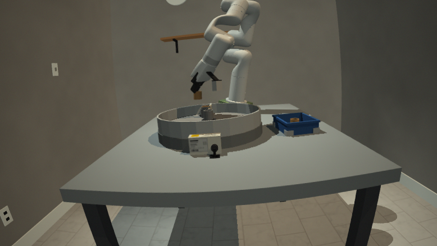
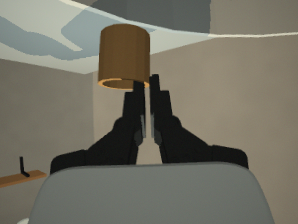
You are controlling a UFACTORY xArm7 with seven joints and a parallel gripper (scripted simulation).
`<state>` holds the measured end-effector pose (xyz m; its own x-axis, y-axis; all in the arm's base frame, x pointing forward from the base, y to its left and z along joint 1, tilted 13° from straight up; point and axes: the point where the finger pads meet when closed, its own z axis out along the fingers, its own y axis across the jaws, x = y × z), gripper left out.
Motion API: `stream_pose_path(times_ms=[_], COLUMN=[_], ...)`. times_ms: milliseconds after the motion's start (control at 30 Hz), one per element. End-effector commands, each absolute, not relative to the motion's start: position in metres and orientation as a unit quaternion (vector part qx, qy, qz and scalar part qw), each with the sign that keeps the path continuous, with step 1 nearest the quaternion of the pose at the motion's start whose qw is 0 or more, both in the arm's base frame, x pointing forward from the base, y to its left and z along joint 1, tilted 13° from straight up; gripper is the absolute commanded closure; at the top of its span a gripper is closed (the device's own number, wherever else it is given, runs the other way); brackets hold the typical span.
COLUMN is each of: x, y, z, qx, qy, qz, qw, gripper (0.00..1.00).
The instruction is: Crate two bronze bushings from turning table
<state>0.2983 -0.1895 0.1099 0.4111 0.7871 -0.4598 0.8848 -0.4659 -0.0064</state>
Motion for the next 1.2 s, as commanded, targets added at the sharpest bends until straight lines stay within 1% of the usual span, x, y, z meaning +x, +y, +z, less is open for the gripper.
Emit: stream_pose_path(times_ms=[0, 233, 300, 800, 867, 967, 1167], x=[0.302, 0.311, 0.311, 0.342, 0.342, 0.350, 0.361], y=[-0.181, -0.138, -0.138, -0.004, -0.004, 0.032, 0.080], z=[0.113, 0.123, 0.123, 0.153, 0.153, 0.161, 0.172], qx=[0.832, 0.832, 0.832, 0.832, 0.832, 0.832, 0.832], qy=[0.502, 0.502, 0.502, 0.502, 0.502, 0.502, 0.502], qz=[-0.203, -0.203, -0.203, -0.203, -0.203, -0.203, -0.203], qw=[0.121, 0.121, 0.121, 0.121, 0.121, 0.121, 0.121], gripper=[1.00, 1.00, 1.00, 1.00, 1.00, 1.00, 1.00])
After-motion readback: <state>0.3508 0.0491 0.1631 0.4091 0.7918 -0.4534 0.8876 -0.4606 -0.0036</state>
